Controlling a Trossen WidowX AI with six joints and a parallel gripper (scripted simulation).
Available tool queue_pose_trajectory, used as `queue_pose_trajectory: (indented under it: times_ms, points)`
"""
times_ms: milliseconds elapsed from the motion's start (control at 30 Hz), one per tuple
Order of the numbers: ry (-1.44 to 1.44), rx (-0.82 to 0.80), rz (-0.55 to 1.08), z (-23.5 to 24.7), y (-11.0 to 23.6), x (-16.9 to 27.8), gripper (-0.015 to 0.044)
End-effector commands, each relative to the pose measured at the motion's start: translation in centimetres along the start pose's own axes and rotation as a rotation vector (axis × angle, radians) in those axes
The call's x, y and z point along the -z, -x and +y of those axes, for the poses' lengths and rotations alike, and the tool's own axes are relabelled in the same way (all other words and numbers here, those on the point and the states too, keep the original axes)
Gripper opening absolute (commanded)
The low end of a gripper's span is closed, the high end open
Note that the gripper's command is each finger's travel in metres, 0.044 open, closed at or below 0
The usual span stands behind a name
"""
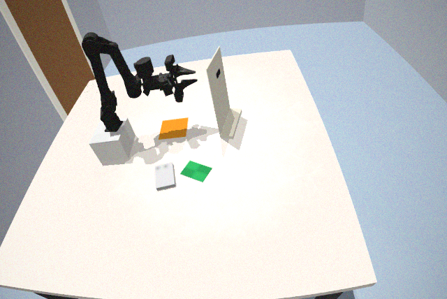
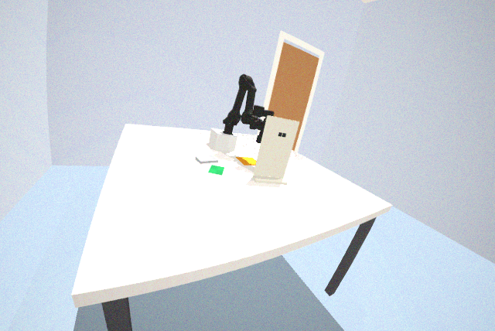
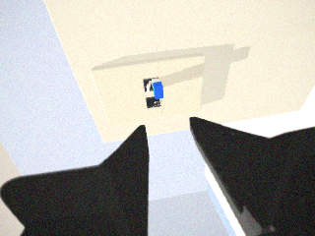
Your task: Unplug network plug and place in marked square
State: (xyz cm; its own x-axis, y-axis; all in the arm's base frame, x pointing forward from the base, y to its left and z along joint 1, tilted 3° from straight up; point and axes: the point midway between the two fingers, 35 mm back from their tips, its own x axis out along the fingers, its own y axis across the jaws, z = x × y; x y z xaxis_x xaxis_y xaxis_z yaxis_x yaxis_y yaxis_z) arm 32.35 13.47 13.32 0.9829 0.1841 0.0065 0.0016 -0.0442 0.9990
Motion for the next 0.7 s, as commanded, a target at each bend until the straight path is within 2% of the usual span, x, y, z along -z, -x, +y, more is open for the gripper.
queue_pose_trajectory:
  times_ms: [0,667]
  points:
    - [-0.006,-0.004,0.002,0.1,-0.8,-0.1,0.0156]
    - [0.004,-0.006,0.001,0.2,-3.9,-0.9,0.0156]
